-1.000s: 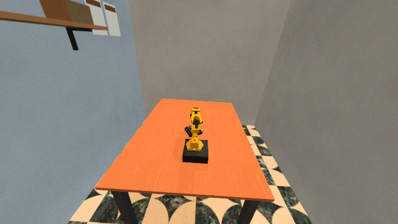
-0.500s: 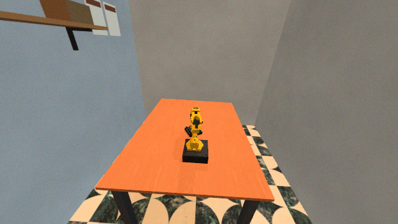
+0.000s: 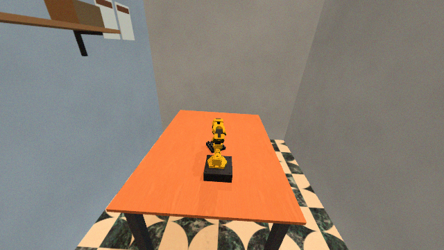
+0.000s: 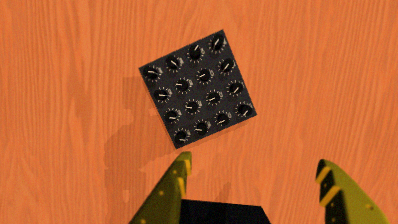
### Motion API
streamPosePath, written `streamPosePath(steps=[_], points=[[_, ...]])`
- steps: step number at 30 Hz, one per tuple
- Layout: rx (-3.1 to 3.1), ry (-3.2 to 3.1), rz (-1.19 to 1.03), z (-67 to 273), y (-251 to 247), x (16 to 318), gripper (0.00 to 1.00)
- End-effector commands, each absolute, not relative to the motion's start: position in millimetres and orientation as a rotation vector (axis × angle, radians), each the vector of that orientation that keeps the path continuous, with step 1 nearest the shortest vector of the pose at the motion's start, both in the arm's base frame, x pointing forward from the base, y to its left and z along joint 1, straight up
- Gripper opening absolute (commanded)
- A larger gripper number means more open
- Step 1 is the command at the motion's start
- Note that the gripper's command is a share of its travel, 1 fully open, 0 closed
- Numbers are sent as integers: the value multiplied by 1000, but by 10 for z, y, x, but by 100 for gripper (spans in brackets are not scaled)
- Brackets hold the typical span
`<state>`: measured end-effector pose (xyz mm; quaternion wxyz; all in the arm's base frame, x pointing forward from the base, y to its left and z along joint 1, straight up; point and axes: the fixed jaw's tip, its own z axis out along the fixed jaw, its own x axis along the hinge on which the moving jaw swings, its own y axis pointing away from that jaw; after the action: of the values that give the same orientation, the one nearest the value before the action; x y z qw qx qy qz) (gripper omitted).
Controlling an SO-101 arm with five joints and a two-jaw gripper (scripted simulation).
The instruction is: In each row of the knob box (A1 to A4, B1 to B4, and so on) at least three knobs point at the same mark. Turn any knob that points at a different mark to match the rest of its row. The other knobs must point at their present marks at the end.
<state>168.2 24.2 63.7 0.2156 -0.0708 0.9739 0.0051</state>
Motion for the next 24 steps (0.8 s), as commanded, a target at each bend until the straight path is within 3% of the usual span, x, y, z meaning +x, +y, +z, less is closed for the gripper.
streamPosePath(steps=[1,11,24], points=[[-169,2698,15,656,234,1774,40],[-169,2698,15,619,259,2063,40],[-168,2698,16,613,262,2085,40]])
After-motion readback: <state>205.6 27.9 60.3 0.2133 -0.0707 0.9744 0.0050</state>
